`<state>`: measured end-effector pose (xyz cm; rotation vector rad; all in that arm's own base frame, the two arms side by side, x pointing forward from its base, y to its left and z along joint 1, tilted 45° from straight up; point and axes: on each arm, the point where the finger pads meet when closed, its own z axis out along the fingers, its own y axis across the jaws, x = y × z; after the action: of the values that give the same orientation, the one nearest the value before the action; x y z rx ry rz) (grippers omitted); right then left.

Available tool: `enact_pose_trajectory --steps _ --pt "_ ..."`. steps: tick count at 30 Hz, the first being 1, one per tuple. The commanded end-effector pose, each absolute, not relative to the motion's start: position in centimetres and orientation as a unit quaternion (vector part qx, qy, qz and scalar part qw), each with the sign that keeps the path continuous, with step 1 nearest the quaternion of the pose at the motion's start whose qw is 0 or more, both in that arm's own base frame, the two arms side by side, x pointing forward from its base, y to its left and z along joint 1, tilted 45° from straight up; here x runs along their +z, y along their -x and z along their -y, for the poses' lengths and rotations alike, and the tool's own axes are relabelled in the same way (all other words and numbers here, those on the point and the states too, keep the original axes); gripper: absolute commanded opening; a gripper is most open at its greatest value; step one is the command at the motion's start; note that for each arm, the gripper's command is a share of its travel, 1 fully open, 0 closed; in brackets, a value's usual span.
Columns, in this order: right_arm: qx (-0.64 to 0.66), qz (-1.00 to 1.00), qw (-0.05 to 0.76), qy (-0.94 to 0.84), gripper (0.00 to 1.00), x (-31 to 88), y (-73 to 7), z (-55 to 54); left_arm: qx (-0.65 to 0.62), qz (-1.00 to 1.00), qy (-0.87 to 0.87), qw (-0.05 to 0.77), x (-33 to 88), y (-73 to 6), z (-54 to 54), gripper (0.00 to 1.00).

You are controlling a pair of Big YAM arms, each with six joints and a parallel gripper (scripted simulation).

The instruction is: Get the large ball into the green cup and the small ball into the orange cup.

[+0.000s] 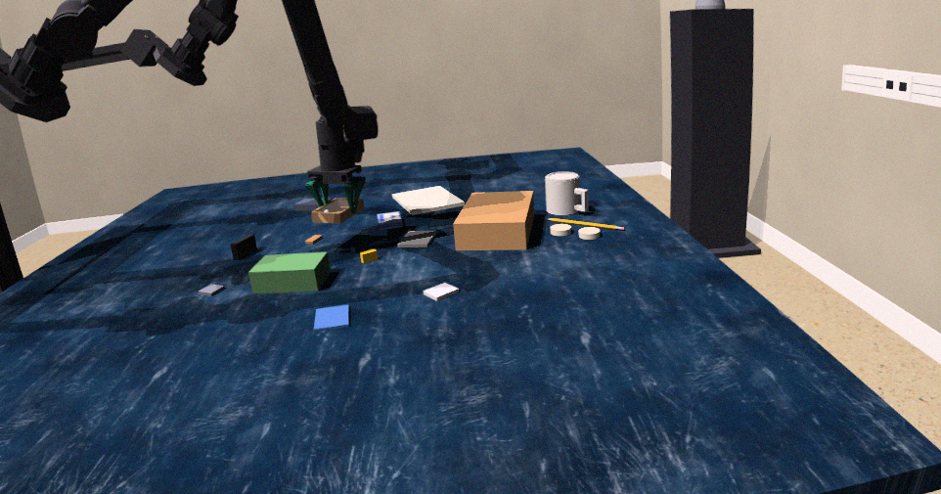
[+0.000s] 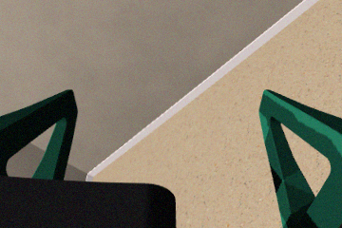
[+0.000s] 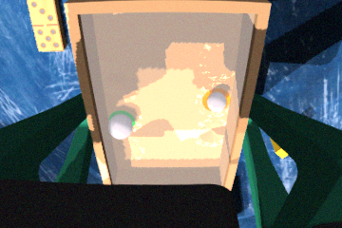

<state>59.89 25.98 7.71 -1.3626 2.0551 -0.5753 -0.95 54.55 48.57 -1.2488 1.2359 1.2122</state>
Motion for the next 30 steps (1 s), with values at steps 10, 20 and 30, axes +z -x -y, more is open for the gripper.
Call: enact_pose_trajectory --steps 10,20,30 --pt "-0.228 -0.765 0.318 0.512 0.7 8.2 -59.9 -26.2 0.513 -0.487 0.509 0.491 50.5 2.4 -54.1 1.0" --pt "-0.227 -0.767 0.315 0.511 0.7 8.4 -60.0 -26.1 0.513 -0.487 0.509 0.491 50.5 2.4 -54.1 1.0" --pt "-0.227 -0.767 0.316 0.511 0.7 8.5 -60.0 -26.1 0.513 -0.487 0.509 0.491 50.5 2.4 -54.1 1.0"
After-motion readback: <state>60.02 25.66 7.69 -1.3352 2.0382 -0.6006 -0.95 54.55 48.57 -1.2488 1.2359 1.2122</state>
